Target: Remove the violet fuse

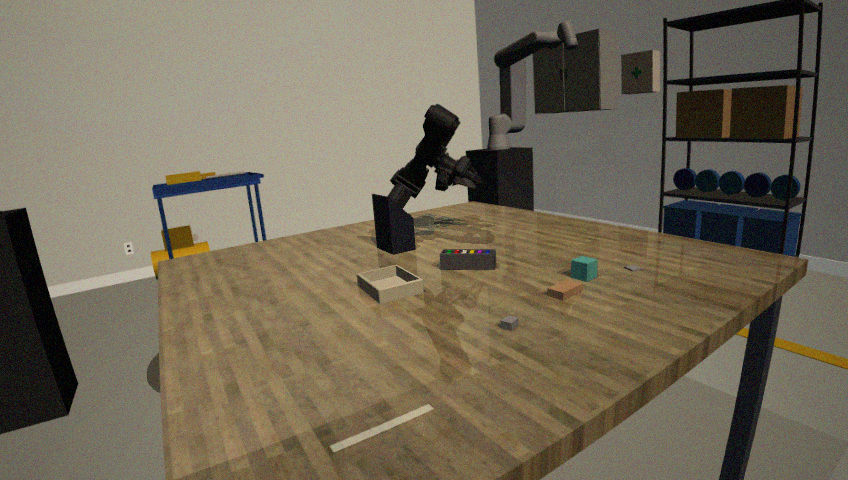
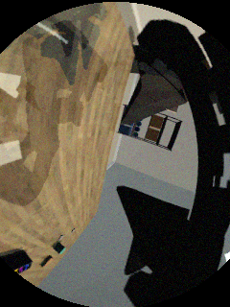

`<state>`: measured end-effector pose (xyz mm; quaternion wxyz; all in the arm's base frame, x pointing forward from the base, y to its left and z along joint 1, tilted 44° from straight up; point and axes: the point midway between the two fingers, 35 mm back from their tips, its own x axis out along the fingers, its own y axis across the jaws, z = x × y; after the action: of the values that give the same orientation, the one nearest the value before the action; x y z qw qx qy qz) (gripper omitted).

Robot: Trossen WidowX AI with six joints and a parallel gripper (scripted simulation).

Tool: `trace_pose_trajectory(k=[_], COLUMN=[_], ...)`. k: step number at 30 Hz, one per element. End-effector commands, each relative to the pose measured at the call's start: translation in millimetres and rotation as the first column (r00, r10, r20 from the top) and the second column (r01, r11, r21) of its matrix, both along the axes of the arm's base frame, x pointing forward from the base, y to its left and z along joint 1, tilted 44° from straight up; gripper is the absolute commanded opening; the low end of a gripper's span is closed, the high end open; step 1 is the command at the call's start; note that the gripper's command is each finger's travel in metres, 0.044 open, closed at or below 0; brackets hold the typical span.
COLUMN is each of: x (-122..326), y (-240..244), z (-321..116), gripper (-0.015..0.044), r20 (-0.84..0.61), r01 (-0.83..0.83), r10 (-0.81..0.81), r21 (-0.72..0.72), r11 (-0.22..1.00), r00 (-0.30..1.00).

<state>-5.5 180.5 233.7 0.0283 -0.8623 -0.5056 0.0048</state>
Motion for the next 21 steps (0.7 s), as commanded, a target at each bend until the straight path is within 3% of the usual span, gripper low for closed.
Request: trace_pose_trajectory(k=[1, 12, 17, 21], x=[0.1, 17.4, 42.3, 70.5], y=[0.6, 48.4, 76.9, 94.7], z=[0.5, 14.0, 6.1, -8.0], gripper=[0.0374, 0.0085, 0.007, 0.007], r20=[0.009, 0.518, 0.689, 0.733], r01=[0.002, 0.162, 0.283, 0.367], r10=[-0.002, 0.0, 0.126, 0.276], r21=[-0.003, -0.267, -0.448, -0.584], r11=[1.0, 0.95, 0.848, 0.724], r00=[1.0, 0.855, 0.713, 0.621])
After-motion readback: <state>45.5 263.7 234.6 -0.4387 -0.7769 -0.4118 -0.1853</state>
